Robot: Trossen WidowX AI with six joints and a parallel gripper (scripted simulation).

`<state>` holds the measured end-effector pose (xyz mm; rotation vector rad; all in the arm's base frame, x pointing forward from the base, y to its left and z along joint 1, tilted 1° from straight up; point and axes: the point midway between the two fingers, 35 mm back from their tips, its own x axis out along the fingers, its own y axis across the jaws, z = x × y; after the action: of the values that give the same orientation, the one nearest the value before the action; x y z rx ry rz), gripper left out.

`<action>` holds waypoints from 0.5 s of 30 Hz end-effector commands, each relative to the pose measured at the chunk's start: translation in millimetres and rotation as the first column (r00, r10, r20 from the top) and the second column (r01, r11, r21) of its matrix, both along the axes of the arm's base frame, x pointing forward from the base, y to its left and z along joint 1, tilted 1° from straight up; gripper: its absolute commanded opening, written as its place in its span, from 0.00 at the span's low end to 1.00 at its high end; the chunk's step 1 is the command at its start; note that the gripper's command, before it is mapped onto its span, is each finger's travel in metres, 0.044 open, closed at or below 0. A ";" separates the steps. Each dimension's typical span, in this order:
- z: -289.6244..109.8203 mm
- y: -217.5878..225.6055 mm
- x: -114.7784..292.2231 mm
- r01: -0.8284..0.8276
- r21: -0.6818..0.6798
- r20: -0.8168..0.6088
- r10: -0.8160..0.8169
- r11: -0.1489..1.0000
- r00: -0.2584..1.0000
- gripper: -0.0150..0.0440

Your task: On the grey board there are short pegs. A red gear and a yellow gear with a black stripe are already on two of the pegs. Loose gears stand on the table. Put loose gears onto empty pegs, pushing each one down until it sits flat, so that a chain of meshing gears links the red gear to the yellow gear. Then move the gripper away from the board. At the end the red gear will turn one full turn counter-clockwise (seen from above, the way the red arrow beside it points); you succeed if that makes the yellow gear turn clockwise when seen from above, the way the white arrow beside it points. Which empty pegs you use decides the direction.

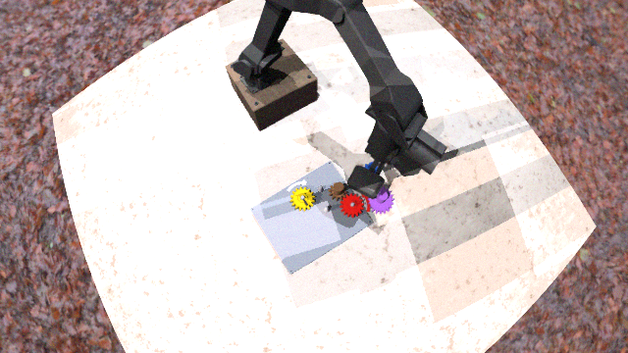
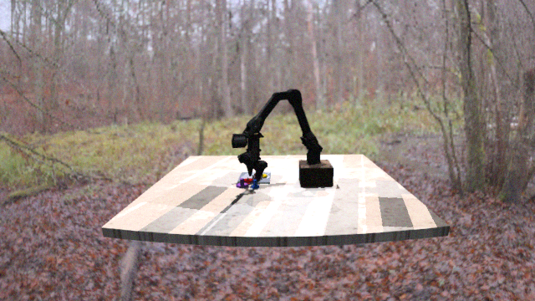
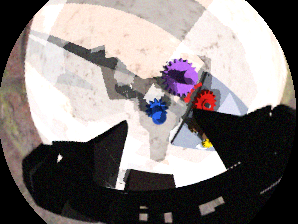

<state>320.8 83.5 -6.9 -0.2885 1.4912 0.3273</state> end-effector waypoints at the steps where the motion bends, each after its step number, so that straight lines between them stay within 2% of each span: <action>1: -10.1 -0.3 -3.3 -0.004 -0.003 -0.017 0.003 1.000 1.000 1.00; 15: -20.4 -0.1 -3.6 -0.003 -0.003 -0.017 0.003 1.000 1.000 1.00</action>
<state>318.5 83.3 -24.3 -0.2899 1.5006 0.3281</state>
